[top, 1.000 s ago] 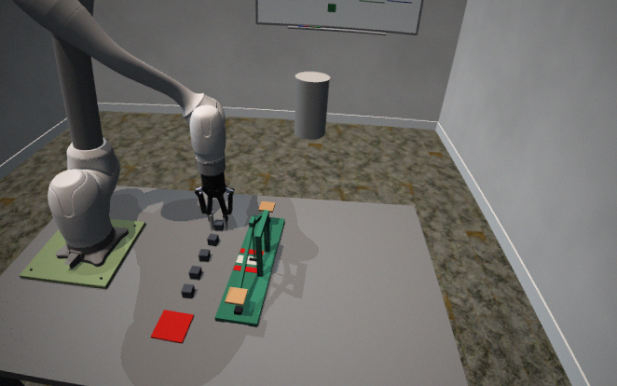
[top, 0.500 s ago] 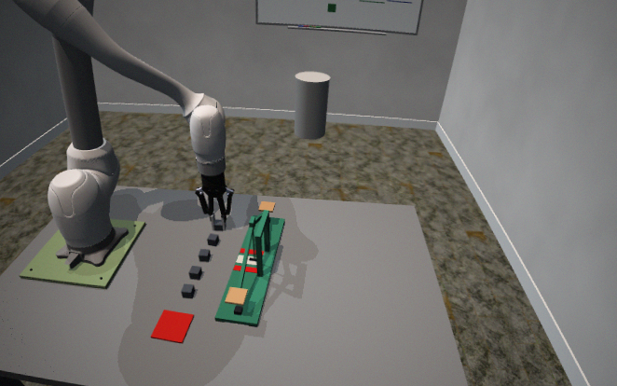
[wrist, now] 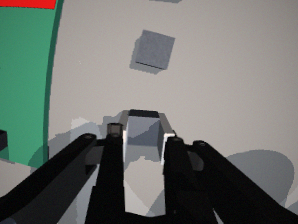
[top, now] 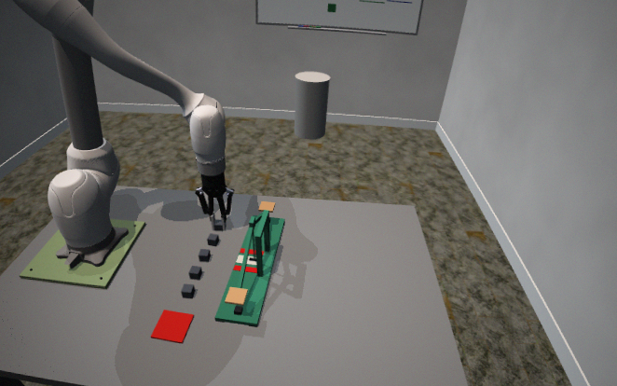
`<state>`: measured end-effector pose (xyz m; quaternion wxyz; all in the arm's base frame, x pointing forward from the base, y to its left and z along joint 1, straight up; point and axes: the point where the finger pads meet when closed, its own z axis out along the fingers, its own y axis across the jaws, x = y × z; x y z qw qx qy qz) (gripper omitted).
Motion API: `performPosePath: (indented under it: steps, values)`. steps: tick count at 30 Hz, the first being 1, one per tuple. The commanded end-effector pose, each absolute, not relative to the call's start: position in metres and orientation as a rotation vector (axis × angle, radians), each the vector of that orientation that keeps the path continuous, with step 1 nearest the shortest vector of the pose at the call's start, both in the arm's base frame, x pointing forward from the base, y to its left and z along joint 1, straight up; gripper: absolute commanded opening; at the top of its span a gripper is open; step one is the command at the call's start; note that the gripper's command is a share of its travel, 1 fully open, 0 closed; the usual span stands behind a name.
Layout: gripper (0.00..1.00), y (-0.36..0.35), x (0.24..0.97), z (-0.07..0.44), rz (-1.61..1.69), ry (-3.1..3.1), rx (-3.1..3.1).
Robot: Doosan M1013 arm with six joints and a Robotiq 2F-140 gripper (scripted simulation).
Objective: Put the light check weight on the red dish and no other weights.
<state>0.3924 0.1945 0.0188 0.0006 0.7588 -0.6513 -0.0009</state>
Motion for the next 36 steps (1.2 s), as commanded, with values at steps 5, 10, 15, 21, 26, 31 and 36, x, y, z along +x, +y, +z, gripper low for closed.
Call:
performPosePath:
  steps: [5,10,15,21,26,31,36]
  values:
    - [0.24,0.194,0.392,0.019,-0.003,-2.045,2.383]
    - [0.24,0.194,0.392,0.019,-0.003,-2.045,2.383]
    - [0.24,0.194,0.392,0.020,-0.003,-2.045,2.383]
    - [0.24,0.194,0.392,0.037,-0.003,-2.045,2.383]
    - [0.24,0.194,0.392,0.052,-0.003,-2.045,2.383]
    - [0.24,0.194,0.392,0.077,-0.003,-2.045,2.383]
    - [0.24,0.194,0.392,0.088,-0.003,-2.045,2.383]
